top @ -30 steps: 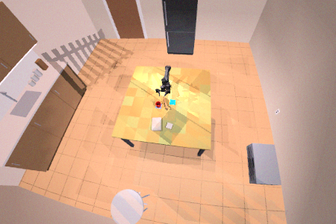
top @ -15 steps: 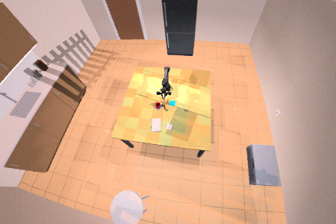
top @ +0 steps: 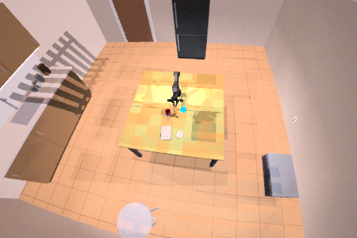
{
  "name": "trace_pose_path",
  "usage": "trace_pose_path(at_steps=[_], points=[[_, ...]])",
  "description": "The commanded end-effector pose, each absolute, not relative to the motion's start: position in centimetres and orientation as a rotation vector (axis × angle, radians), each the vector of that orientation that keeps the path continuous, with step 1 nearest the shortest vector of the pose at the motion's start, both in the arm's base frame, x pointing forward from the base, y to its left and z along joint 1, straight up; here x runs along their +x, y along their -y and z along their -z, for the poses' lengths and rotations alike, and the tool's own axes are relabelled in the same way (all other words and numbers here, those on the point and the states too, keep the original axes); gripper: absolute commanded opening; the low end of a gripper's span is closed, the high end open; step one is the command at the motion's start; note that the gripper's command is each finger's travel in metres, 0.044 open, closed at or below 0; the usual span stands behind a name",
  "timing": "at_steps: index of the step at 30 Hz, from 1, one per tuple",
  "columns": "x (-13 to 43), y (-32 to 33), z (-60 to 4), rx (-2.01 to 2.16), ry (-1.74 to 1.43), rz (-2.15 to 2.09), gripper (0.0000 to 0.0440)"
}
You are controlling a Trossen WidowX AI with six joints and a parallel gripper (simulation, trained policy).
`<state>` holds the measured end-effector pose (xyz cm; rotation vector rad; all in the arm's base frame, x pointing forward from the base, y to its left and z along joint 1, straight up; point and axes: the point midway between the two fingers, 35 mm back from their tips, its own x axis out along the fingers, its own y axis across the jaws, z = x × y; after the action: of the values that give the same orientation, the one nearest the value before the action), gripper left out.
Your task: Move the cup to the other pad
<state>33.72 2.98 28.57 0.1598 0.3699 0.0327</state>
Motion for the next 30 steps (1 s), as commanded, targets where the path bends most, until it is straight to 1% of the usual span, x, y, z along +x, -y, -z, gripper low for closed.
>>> trace_pose_path(at_steps=[1,30], points=[[34.0,-3.3,-28.0,0.174,-0.425,-0.027,0.0078],[34.4,-4.3,-23.5,0.165,-0.896,0.038,0.0108]])
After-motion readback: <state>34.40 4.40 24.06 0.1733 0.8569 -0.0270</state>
